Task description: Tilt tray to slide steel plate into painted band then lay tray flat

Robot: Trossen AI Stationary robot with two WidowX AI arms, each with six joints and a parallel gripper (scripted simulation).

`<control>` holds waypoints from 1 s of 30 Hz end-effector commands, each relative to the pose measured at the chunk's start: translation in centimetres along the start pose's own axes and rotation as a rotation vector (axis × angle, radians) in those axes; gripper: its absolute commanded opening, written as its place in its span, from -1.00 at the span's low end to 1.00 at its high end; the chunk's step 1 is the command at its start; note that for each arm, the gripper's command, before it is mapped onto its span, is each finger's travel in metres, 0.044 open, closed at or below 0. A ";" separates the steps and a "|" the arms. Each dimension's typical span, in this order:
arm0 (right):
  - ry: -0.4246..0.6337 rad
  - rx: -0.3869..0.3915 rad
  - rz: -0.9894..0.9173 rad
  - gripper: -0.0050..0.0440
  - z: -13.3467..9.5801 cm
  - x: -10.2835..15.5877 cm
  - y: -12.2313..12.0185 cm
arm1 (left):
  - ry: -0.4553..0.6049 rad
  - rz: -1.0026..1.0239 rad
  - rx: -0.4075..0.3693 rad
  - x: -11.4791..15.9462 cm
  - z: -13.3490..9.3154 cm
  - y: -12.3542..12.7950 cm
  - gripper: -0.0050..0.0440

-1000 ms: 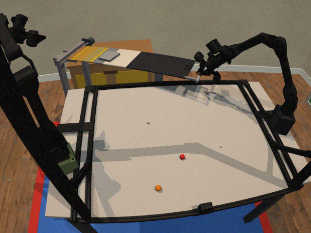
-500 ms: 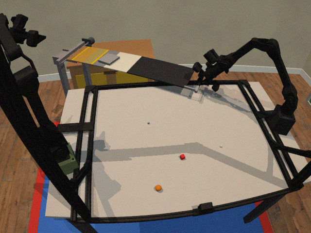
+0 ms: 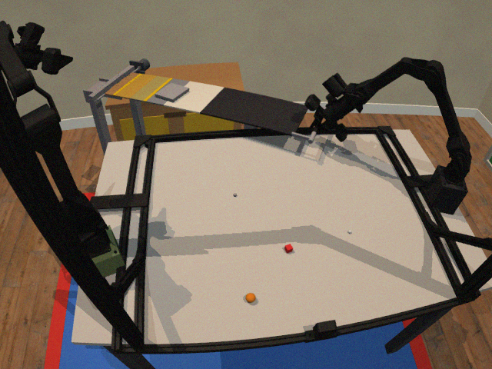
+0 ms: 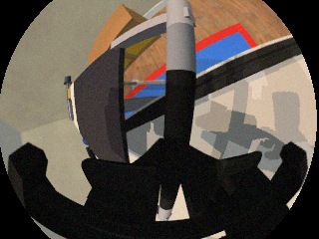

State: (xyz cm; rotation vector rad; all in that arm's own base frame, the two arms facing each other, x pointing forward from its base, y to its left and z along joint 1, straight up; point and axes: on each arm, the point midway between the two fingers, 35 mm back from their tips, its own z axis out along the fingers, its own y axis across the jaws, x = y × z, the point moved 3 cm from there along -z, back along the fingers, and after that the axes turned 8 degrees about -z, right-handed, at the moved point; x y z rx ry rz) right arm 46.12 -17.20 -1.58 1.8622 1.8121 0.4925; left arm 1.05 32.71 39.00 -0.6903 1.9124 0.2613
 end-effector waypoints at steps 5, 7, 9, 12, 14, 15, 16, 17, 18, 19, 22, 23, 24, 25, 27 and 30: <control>-0.002 -0.003 0.000 -0.80 -1.3 -0.2 0.8 | -0.001 0.001 0.003 0.0 0.0 0.0 1.00; -0.002 -0.004 0.000 -0.80 -1.4 -0.2 0.8 | -0.001 0.001 0.003 0.0 0.0 0.0 1.00; -0.002 -0.004 0.000 -0.80 -1.5 -0.2 0.9 | -0.001 0.001 0.003 0.0 0.0 0.0 1.00; -0.002 -0.005 0.000 -0.80 -1.6 -0.2 1.0 | -0.001 0.001 0.003 0.0 0.0 0.0 1.00; -0.002 -0.006 0.000 -0.80 -1.7 -0.2 1.1 | -0.001 0.001 0.003 0.0 0.0 0.0 1.00; -0.002 -0.007 0.000 -0.80 -1.8 -0.2 1.1 | -0.001 0.001 0.003 0.0 0.0 0.0 1.00; -0.002 -0.007 0.000 -0.80 -1.9 -0.2 1.2 | -0.001 0.001 0.003 0.0 0.0 0.0 1.00; -0.002 -0.008 0.000 -0.80 -1.9 -0.3 1.2 | -0.001 0.001 0.003 0.0 0.0 0.0 1.00; -0.002 -0.008 0.000 -0.80 -2.0 -0.3 1.3 | -0.001 0.001 0.003 0.0 0.0 0.0 1.00; -0.002 -0.009 0.000 -0.80 -2.1 -0.3 1.3 | -0.001 0.001 0.003 0.0 0.0 0.0 1.00; -0.003 -0.010 0.000 -0.80 -2.2 -0.3 1.5 | -0.001 0.001 0.003 0.0 0.0 0.0 1.00; -0.003 -0.011 0.000 -0.80 -2.3 -0.3 1.5 | -0.001 0.001 0.003 0.0 0.0 0.0 1.00; -0.003 -0.011 0.000 -0.80 -2.4 -0.3 1.6 | -0.001 0.001 0.003 0.0 0.0 0.0 1.00; -0.003 -0.012 0.000 -0.80 -2.4 -0.3 1.6 | -0.001 0.001 0.003 0.0 0.0 0.0 1.00; -0.003 -0.012 0.000 -0.80 -2.4 -0.3 1.6 | -0.001 0.001 0.003 0.0 0.0 0.0 1.00; -0.003 -0.014 0.000 -0.80 -2.6 -0.3 1.8 | -0.001 0.001 0.003 0.0 0.0 0.0 1.00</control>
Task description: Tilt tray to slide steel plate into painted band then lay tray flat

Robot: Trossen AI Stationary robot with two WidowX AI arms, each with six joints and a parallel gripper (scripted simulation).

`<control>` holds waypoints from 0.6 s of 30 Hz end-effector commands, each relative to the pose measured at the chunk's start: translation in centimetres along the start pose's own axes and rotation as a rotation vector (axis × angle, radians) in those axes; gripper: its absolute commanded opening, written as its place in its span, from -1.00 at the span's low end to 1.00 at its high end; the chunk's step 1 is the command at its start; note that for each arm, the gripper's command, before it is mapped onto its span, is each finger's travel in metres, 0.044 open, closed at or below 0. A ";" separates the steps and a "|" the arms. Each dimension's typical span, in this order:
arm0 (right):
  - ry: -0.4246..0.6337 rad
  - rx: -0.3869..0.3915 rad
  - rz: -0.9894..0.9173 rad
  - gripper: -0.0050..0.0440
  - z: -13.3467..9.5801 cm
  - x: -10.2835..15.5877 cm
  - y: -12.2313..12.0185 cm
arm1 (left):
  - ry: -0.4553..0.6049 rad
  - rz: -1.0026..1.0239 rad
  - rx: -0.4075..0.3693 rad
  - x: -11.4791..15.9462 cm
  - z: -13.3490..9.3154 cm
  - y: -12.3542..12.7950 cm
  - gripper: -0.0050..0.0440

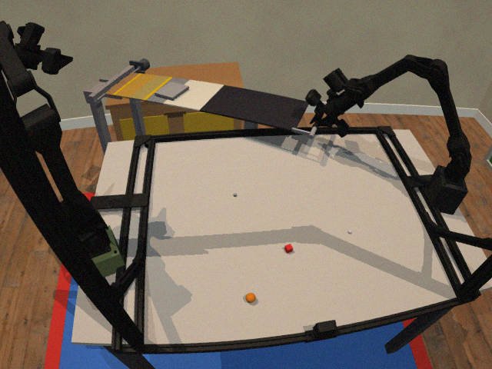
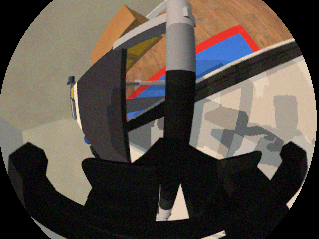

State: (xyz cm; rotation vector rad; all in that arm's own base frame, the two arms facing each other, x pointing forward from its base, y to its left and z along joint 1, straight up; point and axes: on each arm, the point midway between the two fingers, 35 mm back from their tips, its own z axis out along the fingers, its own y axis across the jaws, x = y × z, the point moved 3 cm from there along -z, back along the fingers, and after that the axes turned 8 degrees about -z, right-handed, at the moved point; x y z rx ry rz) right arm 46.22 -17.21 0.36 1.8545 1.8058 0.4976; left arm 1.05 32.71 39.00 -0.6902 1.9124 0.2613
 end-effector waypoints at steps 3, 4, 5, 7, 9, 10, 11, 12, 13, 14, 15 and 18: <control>-0.001 -0.005 0.002 -0.80 -1.2 -0.2 0.7 | -0.001 0.001 0.003 0.0 0.0 0.0 1.00; -0.001 -0.006 0.002 -0.80 -1.3 -0.2 0.8 | -0.001 0.001 0.003 0.0 0.0 0.0 1.00; -0.001 -0.007 0.002 -0.80 -1.4 -0.2 0.8 | -0.001 0.001 0.003 0.0 0.0 0.0 1.00; -0.001 -0.008 0.002 -0.80 -1.5 -0.2 0.9 | -0.001 0.001 0.003 0.0 0.0 0.0 1.00; -0.001 -0.009 0.002 -0.80 -1.6 -0.2 1.0 | -0.001 0.001 0.003 0.0 0.0 0.0 1.00; -0.001 -0.010 0.002 -0.80 -1.7 -0.2 1.1 | -0.001 0.001 0.003 0.0 0.0 0.0 1.00; -0.001 -0.010 0.002 -0.80 -1.7 -0.2 1.1 | -0.001 0.001 0.003 0.0 0.0 0.0 1.00; -0.002 -0.011 0.002 -0.80 -1.8 -0.3 1.2 | -0.001 0.001 0.003 0.0 0.0 0.0 1.00; -0.002 -0.011 0.002 -0.80 -1.8 -0.3 1.2 | -0.001 0.001 0.003 0.0 0.0 0.0 1.00; -0.002 -0.011 0.002 -0.80 -1.8 -0.3 1.2 | -0.001 0.001 0.003 0.0 0.0 0.0 1.00; -0.002 -0.012 0.002 -0.80 -1.8 -0.3 1.2 | -0.001 0.001 0.003 0.0 0.0 0.0 1.00; -0.002 -0.014 0.002 -0.80 -2.0 -0.3 1.4 | -0.001 0.001 0.003 0.0 0.0 0.0 1.00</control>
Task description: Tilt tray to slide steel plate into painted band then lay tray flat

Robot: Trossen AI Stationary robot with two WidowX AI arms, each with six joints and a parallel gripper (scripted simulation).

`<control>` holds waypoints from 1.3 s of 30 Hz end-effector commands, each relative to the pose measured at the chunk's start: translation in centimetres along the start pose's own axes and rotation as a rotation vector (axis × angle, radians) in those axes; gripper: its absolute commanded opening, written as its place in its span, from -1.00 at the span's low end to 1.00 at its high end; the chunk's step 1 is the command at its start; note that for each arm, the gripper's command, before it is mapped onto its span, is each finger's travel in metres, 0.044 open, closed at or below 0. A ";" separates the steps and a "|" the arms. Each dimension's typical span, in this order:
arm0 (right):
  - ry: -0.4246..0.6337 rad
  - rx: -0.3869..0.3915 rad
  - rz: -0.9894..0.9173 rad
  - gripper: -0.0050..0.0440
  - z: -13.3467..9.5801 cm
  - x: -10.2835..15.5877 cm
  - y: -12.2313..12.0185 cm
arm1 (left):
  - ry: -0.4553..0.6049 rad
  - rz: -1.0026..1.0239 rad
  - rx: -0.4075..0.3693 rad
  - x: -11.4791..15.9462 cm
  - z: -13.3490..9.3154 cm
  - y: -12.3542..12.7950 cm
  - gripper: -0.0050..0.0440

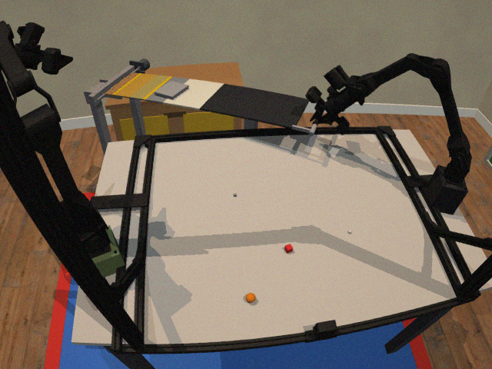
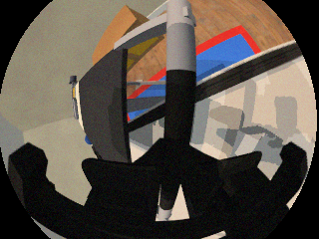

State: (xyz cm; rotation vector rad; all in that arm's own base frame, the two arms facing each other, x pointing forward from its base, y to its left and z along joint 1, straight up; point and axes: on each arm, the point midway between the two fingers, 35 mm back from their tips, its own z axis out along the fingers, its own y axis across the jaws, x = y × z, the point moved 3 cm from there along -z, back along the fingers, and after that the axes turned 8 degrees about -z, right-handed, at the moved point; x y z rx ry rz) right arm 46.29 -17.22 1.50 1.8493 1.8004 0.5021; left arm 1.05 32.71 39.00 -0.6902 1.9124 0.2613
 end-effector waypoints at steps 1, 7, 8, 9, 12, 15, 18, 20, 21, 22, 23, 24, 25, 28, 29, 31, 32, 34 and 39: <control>0.000 -0.007 0.002 -0.80 -1.2 -0.2 0.7 | -0.001 0.001 0.003 0.0 0.0 0.0 1.00; -0.001 -0.011 0.002 -0.80 -1.5 -0.2 1.0 | -0.001 0.001 0.003 0.0 0.0 0.0 1.00; -0.001 -0.012 0.002 -0.80 -1.6 -0.2 1.0 | -0.001 0.001 0.003 0.0 0.0 0.0 1.00; -0.001 -0.013 0.002 -0.80 -1.7 -0.2 1.1 | -0.001 0.001 0.003 0.0 0.0 0.0 1.00; -0.001 -0.014 0.002 -0.80 -1.8 -0.3 1.2 | -0.001 0.001 0.003 0.0 0.0 0.0 1.00; -0.002 -0.016 0.002 -0.80 -1.9 -0.3 1.3 | -0.001 0.001 0.003 0.0 0.0 0.0 1.00; -0.002 -0.018 0.002 -0.80 -2.1 -0.3 1.4 | -0.001 0.001 0.003 0.0 0.0 0.0 1.00; -0.002 -0.020 0.002 -0.80 -2.2 -0.3 1.5 | -0.001 0.001 0.003 0.0 0.0 0.0 1.00; -0.002 -0.020 0.002 -0.80 -2.2 -0.3 1.6 | -0.001 0.001 0.003 0.0 0.0 0.0 1.00; -0.002 -0.021 0.002 -0.80 -2.3 -0.3 1.6 | -0.001 0.001 0.003 0.0 0.0 0.0 1.00; -0.003 -0.022 0.002 -0.80 -2.4 -0.3 1.7 | -0.001 0.001 0.003 0.0 0.0 0.0 1.00; -0.003 -0.023 0.002 -0.80 -2.4 -0.3 1.7 | -0.001 0.001 0.003 0.0 0.0 0.0 1.00; -0.003 -0.024 0.002 -0.80 -2.5 -0.3 1.8 | -0.001 0.001 0.003 0.0 0.0 0.0 1.00; -0.003 -0.026 0.002 -0.80 -2.6 -0.4 1.9 | -0.001 0.001 0.003 0.0 0.0 0.0 1.00; -0.003 -0.026 0.002 -0.80 -2.6 -0.4 1.9 | -0.001 0.001 0.003 0.0 0.0 0.0 1.00; -0.003 -0.027 0.002 -0.80 -2.7 -0.4 2.0 | -0.001 0.001 0.003 0.0 0.0 0.0 1.00; -0.003 -0.028 0.002 -0.80 -2.8 -0.4 2.0 | -0.001 0.001 0.003 0.0 0.0 0.0 1.00; -0.004 -0.030 0.002 -0.80 -2.9 -0.4 2.1 | -0.001 0.001 0.003 0.0 0.0 0.0 1.00; -0.002 -0.016 0.002 -0.80 -1.8 -0.3 1.2 | -0.001 0.001 0.003 0.0 0.0 0.0 1.00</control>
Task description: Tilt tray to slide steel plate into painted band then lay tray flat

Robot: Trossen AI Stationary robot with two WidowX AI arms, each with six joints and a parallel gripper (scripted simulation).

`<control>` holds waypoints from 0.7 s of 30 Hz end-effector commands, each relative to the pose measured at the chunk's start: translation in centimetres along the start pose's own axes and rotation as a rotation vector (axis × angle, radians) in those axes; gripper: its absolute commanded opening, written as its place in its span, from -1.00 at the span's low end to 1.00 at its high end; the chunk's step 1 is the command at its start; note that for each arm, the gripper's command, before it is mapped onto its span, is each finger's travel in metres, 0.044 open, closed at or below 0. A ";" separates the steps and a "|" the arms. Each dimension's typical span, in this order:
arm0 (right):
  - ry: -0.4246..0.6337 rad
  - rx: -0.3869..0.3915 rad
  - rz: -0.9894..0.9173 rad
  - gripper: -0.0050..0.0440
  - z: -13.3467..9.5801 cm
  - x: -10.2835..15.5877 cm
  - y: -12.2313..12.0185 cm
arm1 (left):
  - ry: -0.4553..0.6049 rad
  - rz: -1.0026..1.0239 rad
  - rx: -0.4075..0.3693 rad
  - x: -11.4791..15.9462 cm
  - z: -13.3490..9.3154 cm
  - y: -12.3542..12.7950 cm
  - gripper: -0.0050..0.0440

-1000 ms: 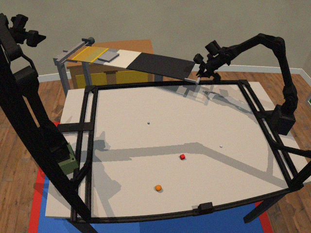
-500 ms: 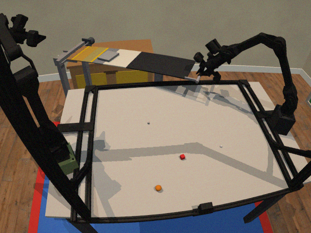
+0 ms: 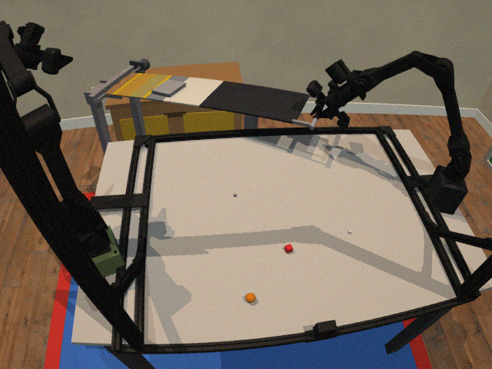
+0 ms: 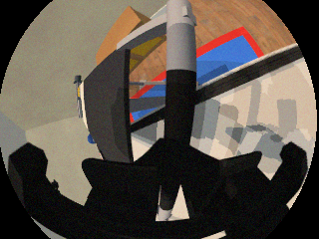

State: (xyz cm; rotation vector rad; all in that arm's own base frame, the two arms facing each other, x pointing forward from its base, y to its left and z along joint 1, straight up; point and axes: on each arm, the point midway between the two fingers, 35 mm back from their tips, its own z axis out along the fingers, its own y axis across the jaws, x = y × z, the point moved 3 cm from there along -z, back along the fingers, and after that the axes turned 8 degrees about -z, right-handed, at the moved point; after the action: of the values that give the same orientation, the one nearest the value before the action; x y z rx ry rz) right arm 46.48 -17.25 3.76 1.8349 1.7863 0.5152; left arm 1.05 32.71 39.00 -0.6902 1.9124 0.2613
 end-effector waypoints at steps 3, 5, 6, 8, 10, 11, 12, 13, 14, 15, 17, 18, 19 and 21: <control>0.002 0.005 0.002 -0.80 2.4 0.3 -2.5 | -0.001 0.001 0.003 0.0 0.0 0.0 1.00; 0.003 0.011 0.002 -0.80 4.9 0.6 -4.6 | -0.001 0.001 0.003 0.0 0.0 0.0 1.00; 0.004 0.019 0.002 -0.80 5.8 0.7 -5.3 | -0.001 0.001 0.003 0.0 0.0 0.0 1.00; 0.004 0.019 0.002 -0.80 5.8 0.7 -5.3 | -0.001 0.001 0.003 0.0 0.0 0.0 1.00; 0.008 0.044 0.002 -0.80 5.8 0.7 -5.2 | -0.001 0.001 0.003 0.0 0.0 0.0 1.00; 0.008 0.046 0.002 -0.80 5.8 0.7 -5.2 | -0.001 0.001 0.003 0.0 0.0 0.0 1.00; 0.008 0.046 0.002 -0.80 5.6 0.6 -5.0 | -0.001 0.001 0.003 0.0 0.0 0.0 1.00; 0.008 0.047 0.002 -0.80 5.4 0.6 -4.9 | -0.001 0.001 0.003 0.0 0.0 0.0 1.00; 0.008 0.047 0.002 -0.80 5.2 0.6 -4.7 | -0.001 0.001 0.003 0.0 0.0 0.0 1.00; 0.008 0.046 0.002 -0.80 4.9 0.6 -4.5 | -0.001 0.001 0.003 0.0 0.0 0.0 1.00; 0.008 0.045 0.002 -0.80 4.5 0.5 -4.2 | -0.001 0.001 0.003 0.0 0.0 0.0 1.00; 0.008 0.044 0.002 -0.80 4.3 0.5 -4.1 | -0.001 0.001 0.003 0.0 0.0 0.0 1.00; 0.008 0.044 0.002 -0.80 4.1 0.5 -3.9 | -0.001 0.001 0.003 0.0 0.0 0.0 1.00; 0.007 0.042 0.002 -0.80 3.7 0.4 -3.6 | -0.001 0.001 0.003 0.0 0.0 0.0 1.00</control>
State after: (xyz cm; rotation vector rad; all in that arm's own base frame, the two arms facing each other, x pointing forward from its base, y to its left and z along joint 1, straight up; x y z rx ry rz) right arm 46.11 -17.19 -2.89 1.8655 1.8145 0.4918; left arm 1.05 32.71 39.00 -0.6901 1.9124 0.2613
